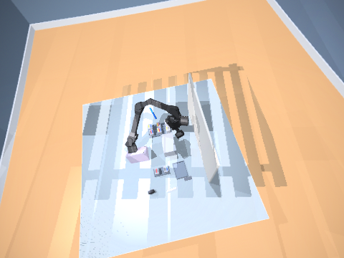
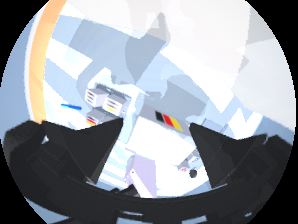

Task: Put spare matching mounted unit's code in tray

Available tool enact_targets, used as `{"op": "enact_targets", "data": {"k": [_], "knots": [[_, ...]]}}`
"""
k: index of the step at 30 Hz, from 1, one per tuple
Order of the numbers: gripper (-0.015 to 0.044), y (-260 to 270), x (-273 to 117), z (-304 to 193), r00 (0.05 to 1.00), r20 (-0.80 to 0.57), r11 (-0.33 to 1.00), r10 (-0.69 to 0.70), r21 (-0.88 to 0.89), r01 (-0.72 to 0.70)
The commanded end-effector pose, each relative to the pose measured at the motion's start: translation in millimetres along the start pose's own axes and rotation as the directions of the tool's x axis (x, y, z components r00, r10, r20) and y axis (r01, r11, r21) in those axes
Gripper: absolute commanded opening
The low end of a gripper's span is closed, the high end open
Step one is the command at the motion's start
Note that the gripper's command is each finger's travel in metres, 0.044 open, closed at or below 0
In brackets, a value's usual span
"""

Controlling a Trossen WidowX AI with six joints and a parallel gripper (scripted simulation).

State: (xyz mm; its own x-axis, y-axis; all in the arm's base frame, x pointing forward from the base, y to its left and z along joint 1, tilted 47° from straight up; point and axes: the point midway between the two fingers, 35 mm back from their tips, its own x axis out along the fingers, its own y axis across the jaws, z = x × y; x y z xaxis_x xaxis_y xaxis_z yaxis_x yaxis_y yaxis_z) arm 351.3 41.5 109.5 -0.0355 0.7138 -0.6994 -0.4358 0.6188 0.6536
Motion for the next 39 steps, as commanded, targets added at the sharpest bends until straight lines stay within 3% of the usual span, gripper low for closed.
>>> {"op": "enact_targets", "data": {"k": [1, 7, 11, 17, 23, 39], "knots": [[0.0440, 60, 1, -2, 1.000, -0.003, 0.948, 0.004, -0.317, -0.005], [0.0440, 147, 1, -29, 1.000, 0.001, 0.636, 0.014, -0.772, -0.008], [0.0440, 187, 2, -53, 1.000, 0.003, 0.373, 0.028, -0.928, -0.007], [0.0440, 189, 2, -54, 1.000, 0.003, 0.359, 0.029, -0.933, -0.007], [0.0300, 184, 34, -56, 1.000, 0.004, 0.358, 0.029, -0.934, -0.007], [0.0300, 183, 42, -60, 1.000, 0.005, 0.358, 0.030, -0.934, -0.006]]}}
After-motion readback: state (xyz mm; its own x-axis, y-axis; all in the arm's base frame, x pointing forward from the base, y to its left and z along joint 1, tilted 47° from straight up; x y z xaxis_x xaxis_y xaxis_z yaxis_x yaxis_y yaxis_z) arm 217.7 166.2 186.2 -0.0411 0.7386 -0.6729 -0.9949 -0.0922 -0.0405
